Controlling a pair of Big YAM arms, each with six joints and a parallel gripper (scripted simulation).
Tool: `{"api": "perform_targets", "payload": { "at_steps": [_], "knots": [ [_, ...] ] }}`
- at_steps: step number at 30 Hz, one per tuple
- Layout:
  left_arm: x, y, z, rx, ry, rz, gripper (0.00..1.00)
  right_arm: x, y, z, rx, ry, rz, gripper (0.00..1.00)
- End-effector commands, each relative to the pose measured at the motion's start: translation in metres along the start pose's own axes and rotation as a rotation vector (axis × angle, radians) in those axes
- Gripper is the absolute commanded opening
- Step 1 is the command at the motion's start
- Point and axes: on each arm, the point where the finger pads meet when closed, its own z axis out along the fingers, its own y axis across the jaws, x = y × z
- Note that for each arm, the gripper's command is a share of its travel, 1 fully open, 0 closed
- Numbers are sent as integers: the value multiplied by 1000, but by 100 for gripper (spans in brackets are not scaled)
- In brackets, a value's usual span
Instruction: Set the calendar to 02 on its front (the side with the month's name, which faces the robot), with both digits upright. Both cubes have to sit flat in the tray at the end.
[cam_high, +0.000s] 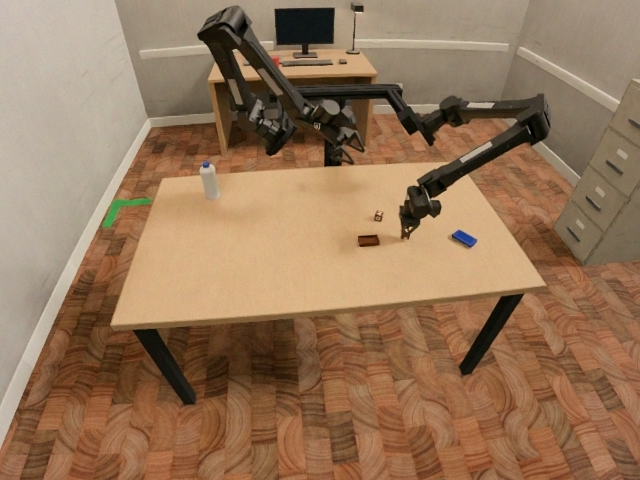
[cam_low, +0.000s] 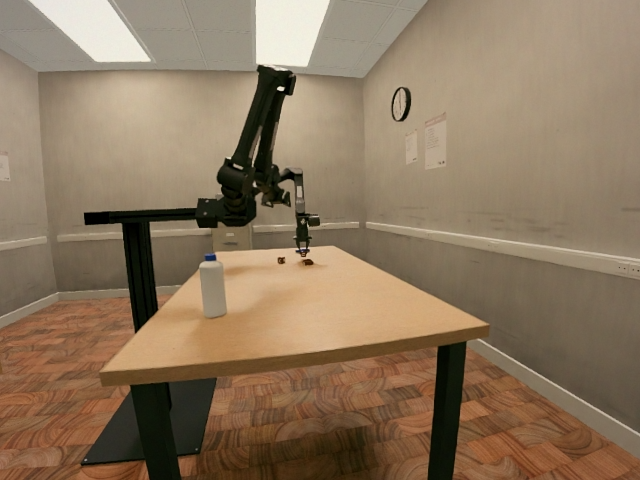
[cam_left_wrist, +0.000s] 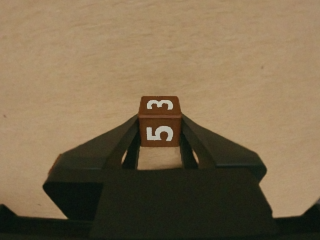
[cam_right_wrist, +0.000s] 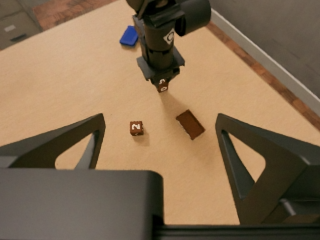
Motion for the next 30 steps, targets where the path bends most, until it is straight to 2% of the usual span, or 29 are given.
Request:
{"api": "perform_targets", "payload": {
  "at_steps": [1, 13, 14, 20, 30],
  "knots": [
    [0, -9, -8, 5, -11, -161, 26, -14, -1, 5, 6, -33, 1, 100],
    [-5, -10, -14, 6, -10, -138, 26, -14, -1, 5, 6, -33, 1, 100],
    [-4, -4, -4, -11, -10, -145, 26, -14, -1, 5, 6, -33, 1, 100],
    [-5, 0, 6, -25, -10, -159, 26, -14, -1, 5, 6, -33, 1, 100],
    [-5, 0, 10, -26, -9, -148, 26, -14, -1, 5, 6, -33, 1, 100]
  ]
}}
